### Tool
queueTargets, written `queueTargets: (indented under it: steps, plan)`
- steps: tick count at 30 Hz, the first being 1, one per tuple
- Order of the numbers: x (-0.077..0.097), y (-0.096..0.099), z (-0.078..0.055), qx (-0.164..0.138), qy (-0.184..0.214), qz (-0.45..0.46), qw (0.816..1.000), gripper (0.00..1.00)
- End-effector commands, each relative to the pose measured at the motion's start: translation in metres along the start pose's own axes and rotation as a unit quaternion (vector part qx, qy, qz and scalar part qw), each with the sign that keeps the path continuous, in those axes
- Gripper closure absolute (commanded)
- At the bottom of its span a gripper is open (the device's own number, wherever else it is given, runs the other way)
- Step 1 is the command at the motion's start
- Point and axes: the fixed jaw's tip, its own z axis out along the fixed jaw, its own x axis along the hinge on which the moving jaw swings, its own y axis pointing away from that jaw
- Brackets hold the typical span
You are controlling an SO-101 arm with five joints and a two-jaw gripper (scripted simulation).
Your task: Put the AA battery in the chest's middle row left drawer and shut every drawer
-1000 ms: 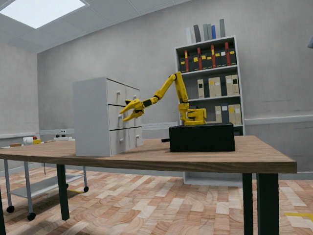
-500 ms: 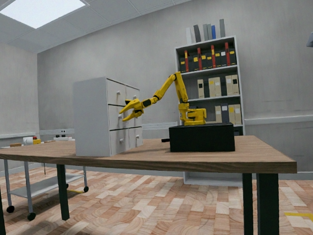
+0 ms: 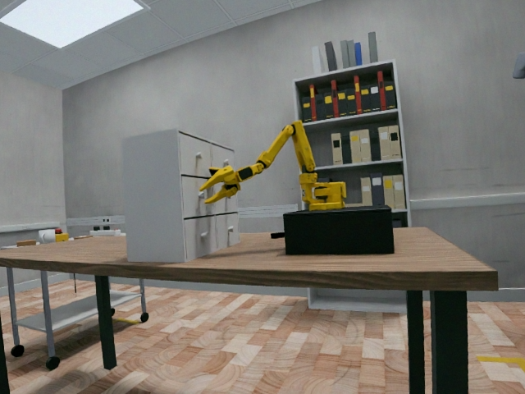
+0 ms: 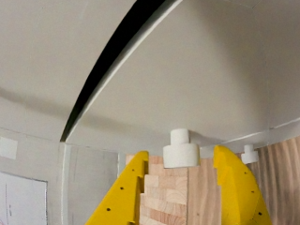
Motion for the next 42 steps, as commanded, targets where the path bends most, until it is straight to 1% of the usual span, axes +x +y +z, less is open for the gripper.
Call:
queueTargets:
  steps: [1, 16, 42]
  plan:
    - [-0.0039, -0.0012, 0.0020, 0.000, -0.007, 0.008, 1.000, 0.79]
    - [-0.0039, -0.0012, 0.0020, 0.000, -0.007, 0.008, 1.000, 0.79]
    - [-0.0039, -0.0012, 0.0020, 0.000, -0.007, 0.008, 1.000, 0.96]
